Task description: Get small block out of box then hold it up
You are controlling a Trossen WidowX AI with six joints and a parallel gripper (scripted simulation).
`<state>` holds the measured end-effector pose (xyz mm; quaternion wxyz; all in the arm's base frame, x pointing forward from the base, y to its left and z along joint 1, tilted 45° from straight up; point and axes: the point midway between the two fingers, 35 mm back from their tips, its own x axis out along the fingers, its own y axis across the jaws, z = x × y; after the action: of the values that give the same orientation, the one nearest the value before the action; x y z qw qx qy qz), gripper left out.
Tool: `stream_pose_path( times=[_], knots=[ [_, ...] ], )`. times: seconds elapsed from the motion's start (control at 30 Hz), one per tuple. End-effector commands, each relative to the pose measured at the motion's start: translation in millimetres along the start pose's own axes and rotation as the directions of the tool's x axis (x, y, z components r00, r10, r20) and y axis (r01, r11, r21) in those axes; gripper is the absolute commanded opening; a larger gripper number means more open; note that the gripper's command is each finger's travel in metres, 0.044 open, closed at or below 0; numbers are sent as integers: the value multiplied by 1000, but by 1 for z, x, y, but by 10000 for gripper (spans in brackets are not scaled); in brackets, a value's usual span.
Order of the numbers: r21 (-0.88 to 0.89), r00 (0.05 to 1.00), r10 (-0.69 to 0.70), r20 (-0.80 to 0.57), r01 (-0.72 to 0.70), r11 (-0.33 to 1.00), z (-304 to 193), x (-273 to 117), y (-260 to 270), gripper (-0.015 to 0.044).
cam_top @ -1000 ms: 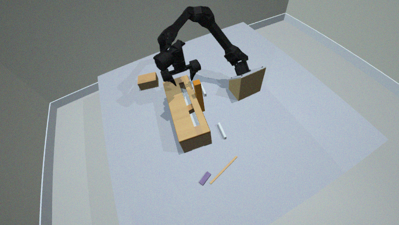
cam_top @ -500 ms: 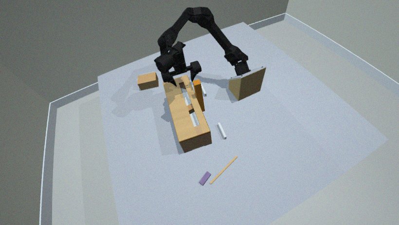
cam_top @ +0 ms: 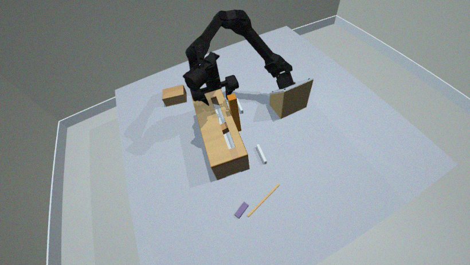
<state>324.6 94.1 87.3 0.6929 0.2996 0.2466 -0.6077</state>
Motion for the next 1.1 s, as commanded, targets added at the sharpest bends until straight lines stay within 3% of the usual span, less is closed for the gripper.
stream_pose_path(
  times=[0.0,1.07],
  knots=[
    [-1,1000,-6,-1,6,1000,-10,1,0,400],
    [0,1000,-6,-3,6,1000,-62,0,-3,400]
  ],
)
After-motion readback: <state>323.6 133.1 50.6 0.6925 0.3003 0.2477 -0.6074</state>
